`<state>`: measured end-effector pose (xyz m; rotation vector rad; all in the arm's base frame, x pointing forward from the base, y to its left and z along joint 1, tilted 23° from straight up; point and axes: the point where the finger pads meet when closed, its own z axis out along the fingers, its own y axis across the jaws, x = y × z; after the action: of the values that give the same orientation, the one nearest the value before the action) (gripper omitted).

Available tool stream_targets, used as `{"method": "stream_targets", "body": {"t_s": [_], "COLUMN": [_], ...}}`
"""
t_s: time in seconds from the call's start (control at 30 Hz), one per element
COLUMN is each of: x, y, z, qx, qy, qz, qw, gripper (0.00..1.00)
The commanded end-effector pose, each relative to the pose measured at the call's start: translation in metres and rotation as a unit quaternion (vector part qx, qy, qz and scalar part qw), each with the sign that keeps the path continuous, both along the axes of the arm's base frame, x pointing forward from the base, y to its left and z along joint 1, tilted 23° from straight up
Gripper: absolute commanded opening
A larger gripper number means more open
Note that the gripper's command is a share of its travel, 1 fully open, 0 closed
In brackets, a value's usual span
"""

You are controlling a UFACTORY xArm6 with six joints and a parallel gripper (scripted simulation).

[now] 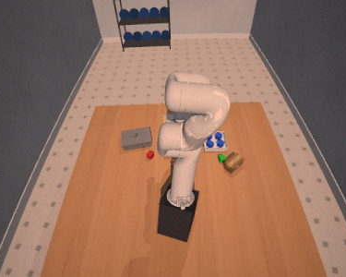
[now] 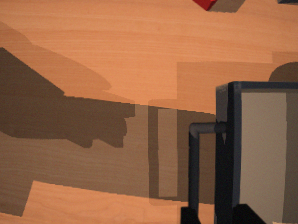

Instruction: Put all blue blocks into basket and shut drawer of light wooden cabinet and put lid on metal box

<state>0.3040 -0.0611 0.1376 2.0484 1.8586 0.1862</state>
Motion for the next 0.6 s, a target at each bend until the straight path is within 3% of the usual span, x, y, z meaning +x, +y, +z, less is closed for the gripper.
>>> {"method": "stream_targets", "body": {"t_s": [0.0,0.57], "x": [0.005,0.02], "y": [-0.002,-0.009], "z": [-0.009,-0.05], "qx": [0.0,0.0], "qy": [-0.001,-0.001], "qz": [0.0,0.0], "qw": [1.0,1.0], "gripper": [0.24,0.24]}}
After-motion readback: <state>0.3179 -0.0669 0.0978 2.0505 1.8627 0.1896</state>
